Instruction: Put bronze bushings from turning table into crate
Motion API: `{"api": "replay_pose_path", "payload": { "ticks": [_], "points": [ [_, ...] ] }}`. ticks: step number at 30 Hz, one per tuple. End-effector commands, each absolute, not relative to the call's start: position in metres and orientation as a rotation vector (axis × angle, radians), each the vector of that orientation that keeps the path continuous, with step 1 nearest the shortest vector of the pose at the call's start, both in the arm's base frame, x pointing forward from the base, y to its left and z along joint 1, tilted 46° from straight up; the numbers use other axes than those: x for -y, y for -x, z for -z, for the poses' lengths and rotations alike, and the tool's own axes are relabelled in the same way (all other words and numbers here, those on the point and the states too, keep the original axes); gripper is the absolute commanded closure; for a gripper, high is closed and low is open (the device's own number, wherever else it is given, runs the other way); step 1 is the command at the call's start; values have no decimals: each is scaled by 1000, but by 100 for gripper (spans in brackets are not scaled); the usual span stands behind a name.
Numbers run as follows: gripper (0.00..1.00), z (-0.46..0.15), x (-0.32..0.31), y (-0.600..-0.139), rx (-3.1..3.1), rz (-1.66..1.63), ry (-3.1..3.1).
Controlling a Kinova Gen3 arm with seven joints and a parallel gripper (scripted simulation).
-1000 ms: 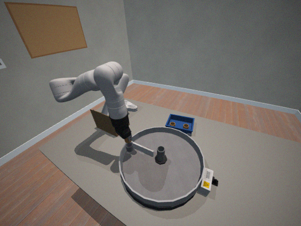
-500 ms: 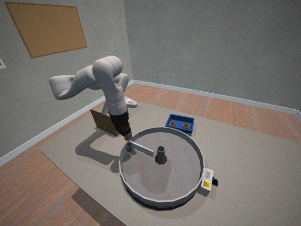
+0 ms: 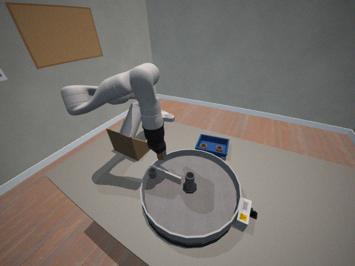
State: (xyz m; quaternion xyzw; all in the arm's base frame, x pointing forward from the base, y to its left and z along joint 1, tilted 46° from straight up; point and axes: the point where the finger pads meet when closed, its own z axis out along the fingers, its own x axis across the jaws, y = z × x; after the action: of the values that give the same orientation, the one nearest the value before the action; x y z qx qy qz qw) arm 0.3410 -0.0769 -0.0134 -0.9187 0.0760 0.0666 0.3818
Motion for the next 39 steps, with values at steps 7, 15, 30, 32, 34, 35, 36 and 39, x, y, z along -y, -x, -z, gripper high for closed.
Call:
{"api": "replay_pose_path", "payload": {
  "ticks": [7, 15, 30, 32, 34, 35, 36, 39],
  "points": [
    [100, -24, 39, -362, -194, -168, 2345],
    [100, -24, 39, -362, -194, -168, 2345],
    [100, -61, 1, -382, -196, -168, 2345],
    [100, -61, 1, -382, -196, -168, 2345],
    [100, -61, 1, -382, -196, -168, 2345],
    [100, -61, 1, -382, -196, -168, 2345],
    [100, -68, -6, -386, -197, -168, 2344],
    [100, -90, -29, -398, -197, -168, 2344]
  ]
}}
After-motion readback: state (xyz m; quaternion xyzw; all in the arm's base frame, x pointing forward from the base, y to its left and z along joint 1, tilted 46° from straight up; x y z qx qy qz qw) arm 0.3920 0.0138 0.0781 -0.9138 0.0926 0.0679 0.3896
